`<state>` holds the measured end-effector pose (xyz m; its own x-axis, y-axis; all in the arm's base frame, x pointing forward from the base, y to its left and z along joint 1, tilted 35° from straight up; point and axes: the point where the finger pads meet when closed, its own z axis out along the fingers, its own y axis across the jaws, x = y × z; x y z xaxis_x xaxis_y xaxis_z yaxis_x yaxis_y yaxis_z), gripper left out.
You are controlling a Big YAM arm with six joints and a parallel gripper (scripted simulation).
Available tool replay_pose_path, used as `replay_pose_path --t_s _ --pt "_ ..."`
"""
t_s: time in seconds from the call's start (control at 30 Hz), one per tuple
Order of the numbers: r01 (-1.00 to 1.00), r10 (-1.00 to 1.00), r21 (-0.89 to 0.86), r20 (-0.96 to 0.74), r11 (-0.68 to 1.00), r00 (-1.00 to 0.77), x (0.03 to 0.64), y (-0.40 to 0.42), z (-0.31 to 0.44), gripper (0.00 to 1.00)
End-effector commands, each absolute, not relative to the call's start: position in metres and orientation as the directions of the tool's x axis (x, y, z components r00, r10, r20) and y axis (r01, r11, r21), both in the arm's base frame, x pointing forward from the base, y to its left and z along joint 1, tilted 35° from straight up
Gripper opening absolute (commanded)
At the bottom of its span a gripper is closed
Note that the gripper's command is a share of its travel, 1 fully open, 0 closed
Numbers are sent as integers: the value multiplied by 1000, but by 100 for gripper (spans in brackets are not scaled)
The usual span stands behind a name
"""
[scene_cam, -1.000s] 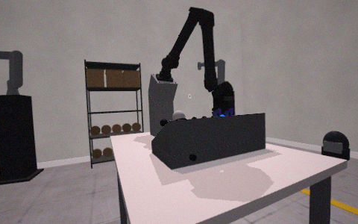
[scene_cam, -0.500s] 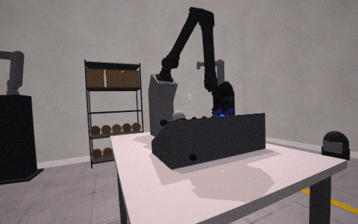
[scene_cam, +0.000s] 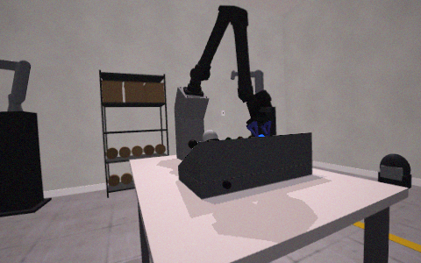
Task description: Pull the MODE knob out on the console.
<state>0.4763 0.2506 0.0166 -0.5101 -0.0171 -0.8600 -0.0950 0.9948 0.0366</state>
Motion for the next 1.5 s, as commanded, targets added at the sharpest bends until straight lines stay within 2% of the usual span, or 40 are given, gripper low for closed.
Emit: replay_pose_path --t_s 0.0,0.4,0.67,0.7,1.47 --pt "-104 3 63 -867 993 -498 452 255 42 70" --pt "-104 3 63 -866 993 -499 400 248 71 70" --pt "-85 -3 48 -855 995 -519 398 238 60 70" --pt "-85 0 51 -857 995 -515 399 238 61 100" --pt "-86 -2 49 -857 995 -515 399 238 61 100"
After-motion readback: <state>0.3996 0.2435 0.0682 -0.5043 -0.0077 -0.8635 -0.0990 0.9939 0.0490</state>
